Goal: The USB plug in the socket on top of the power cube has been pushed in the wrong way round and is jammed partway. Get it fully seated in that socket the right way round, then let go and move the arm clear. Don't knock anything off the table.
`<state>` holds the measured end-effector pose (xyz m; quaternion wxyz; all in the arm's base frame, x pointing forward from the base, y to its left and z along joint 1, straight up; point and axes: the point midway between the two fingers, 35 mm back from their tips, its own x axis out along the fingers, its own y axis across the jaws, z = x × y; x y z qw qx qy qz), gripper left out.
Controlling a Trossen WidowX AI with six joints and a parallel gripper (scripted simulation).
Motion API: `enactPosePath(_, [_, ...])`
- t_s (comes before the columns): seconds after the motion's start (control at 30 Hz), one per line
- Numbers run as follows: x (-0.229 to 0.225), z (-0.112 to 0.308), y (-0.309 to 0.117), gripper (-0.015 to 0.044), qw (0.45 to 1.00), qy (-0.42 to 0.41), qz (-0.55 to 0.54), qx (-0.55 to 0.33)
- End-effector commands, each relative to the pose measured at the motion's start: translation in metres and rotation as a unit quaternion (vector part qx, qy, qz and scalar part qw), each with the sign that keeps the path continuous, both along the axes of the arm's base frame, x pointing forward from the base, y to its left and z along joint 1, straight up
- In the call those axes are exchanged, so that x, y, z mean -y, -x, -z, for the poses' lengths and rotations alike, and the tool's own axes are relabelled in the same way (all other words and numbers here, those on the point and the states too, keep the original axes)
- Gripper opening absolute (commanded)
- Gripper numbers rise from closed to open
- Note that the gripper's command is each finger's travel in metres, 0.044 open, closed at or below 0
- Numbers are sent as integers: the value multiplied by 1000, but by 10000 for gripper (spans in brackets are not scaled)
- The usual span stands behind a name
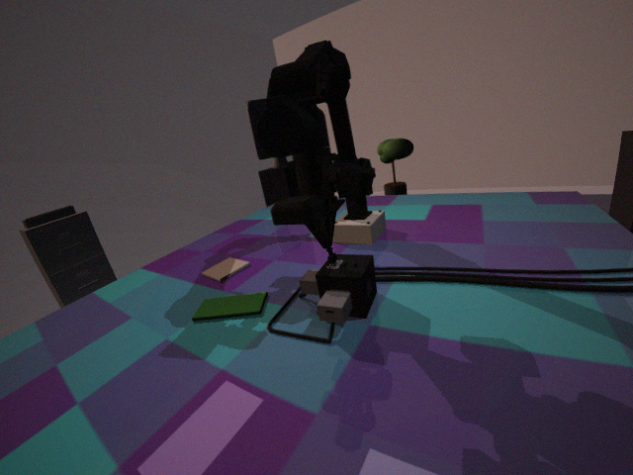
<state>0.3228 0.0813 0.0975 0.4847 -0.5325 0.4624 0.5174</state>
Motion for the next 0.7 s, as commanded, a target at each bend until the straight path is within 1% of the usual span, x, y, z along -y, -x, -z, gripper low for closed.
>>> enactPosePath(0.0, [0,-2,0,0,1000,0,0,0])
enactPosePath(0.67, [0,-15,0,0,1000,0,0,0])
